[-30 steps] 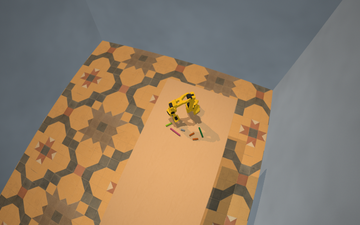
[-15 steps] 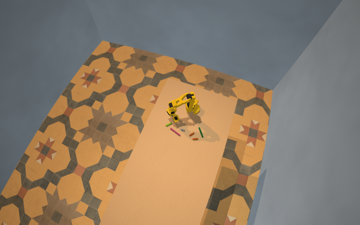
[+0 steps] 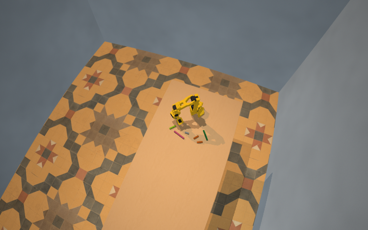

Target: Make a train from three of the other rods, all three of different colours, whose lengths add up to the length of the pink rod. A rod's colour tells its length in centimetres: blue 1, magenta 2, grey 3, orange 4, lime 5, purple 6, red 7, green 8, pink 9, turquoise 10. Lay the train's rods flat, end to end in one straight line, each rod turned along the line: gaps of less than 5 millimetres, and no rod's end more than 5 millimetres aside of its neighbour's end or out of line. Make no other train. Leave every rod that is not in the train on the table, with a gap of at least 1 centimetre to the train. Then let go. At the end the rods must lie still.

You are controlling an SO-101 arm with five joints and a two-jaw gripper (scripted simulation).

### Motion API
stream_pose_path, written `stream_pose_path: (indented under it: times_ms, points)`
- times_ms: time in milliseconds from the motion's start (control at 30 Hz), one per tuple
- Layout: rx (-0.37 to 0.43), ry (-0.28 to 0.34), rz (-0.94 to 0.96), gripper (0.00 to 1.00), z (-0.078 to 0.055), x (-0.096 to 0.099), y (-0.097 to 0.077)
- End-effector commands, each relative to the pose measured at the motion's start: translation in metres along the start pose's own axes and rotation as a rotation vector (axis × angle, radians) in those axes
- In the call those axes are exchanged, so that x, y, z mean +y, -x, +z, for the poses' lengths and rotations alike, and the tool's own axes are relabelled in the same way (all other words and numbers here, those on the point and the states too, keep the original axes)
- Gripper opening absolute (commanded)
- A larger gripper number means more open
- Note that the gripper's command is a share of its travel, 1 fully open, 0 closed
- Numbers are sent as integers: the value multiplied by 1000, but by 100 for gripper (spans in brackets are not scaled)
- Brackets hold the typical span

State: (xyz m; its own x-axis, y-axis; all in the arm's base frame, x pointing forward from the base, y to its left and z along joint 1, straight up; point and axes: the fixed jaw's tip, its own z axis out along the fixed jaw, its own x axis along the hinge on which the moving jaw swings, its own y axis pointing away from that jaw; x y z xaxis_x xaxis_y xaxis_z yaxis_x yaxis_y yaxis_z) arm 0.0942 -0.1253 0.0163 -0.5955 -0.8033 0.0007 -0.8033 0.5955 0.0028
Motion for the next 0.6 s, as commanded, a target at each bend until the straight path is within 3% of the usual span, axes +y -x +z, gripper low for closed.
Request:
stream_pose_path:
  times_ms: [0,567]
  points:
    - [14,-54,-1,0,-7,-9,-3]
    - [14,-54,-1,0,-1,-9,-3]
